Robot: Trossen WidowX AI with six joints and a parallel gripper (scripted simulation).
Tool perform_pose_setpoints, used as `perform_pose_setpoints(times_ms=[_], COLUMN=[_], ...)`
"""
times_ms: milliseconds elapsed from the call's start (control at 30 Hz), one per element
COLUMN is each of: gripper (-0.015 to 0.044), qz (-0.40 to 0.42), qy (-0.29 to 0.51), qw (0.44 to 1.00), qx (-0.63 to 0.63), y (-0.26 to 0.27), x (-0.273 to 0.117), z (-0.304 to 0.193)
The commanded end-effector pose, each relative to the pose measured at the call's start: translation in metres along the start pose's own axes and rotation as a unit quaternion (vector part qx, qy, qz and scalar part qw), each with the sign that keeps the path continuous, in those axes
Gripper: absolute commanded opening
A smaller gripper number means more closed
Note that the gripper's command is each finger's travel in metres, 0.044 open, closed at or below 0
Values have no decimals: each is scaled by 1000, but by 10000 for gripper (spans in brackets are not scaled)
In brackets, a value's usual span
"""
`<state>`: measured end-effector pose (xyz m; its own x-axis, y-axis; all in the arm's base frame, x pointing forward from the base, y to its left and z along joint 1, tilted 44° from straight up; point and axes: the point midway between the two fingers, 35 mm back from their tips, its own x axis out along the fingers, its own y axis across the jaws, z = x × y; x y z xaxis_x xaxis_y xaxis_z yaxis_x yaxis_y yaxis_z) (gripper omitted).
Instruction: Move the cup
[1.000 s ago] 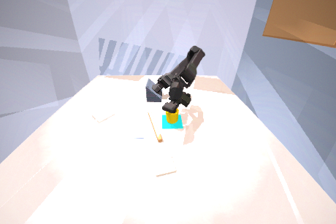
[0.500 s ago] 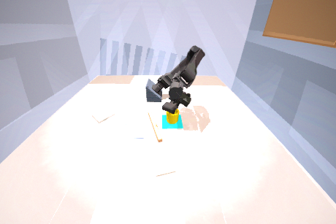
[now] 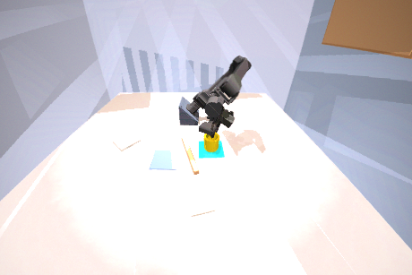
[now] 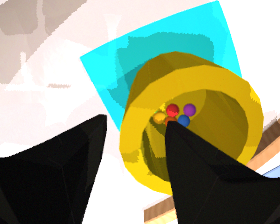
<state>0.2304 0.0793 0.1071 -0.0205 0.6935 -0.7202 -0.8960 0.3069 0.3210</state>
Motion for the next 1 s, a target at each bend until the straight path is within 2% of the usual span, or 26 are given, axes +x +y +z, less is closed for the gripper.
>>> perform_pose_setpoints(times_ms=[0,800,967], gripper=[147,147,278], qz=[-4,-3,1], qy=[0,-1,-2], qw=[1000,1000,1000], qx=[-2,-1,2], y=[-2,3,3], x=[-7,-35,-30], z=[1,-2,-2])
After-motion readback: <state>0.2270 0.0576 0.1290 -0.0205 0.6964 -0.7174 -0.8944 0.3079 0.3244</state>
